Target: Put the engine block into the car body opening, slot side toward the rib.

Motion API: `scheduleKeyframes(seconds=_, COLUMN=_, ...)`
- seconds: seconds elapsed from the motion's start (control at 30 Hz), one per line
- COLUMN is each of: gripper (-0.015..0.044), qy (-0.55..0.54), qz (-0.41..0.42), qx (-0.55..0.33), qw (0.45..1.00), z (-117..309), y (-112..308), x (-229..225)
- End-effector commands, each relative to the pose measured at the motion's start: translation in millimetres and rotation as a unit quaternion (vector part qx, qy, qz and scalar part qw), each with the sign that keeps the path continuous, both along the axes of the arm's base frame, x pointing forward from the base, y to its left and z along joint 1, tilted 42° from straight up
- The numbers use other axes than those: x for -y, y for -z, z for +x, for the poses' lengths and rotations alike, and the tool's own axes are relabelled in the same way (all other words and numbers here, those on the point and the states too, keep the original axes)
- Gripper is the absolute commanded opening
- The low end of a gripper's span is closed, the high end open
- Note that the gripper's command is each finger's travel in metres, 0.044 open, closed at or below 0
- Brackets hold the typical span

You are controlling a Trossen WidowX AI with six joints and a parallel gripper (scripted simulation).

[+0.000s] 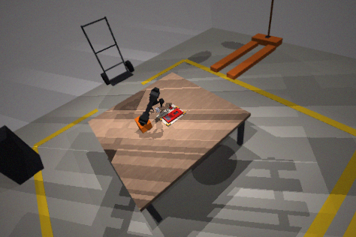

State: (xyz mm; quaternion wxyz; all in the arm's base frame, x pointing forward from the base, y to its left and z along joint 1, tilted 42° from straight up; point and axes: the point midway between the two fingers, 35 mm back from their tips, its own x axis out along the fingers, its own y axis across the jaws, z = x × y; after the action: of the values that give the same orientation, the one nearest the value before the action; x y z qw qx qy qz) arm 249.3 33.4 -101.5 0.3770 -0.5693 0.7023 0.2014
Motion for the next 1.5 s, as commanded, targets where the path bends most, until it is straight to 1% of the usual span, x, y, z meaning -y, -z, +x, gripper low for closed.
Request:
scheduleKeyframes(seconds=0.0, gripper=0.0440, qy=-0.002, qz=-0.003, qx=-0.003, qw=1.000, z=-2, y=5, x=6)
scheduleKeyframes(seconds=0.37, gripper=0.0440, qy=-0.002, qz=-0.003, qx=-0.003, qw=1.000, z=-4, y=16, x=16)
scheduleKeyframes(seconds=0.73, gripper=0.0151, qy=-0.002, qz=-0.003, qx=-0.003, qw=1.000, z=-4, y=16, x=16)
scheduleKeyframes(seconds=0.97, gripper=0.0105, qy=-0.002, qz=-0.003, qx=-0.003, qw=1.000, z=-4, y=16, x=16)
scheduleKeyframes(seconds=1.1, gripper=0.0000, qy=-0.002, qz=-0.003, qx=-0.003, qw=1.000, z=-3, y=13, x=13)
scheduleKeyframes(seconds=1.47, gripper=0.0000, qy=-0.002, qz=-0.001, qx=-0.003, qw=1.000, z=5, y=-10, x=-8)
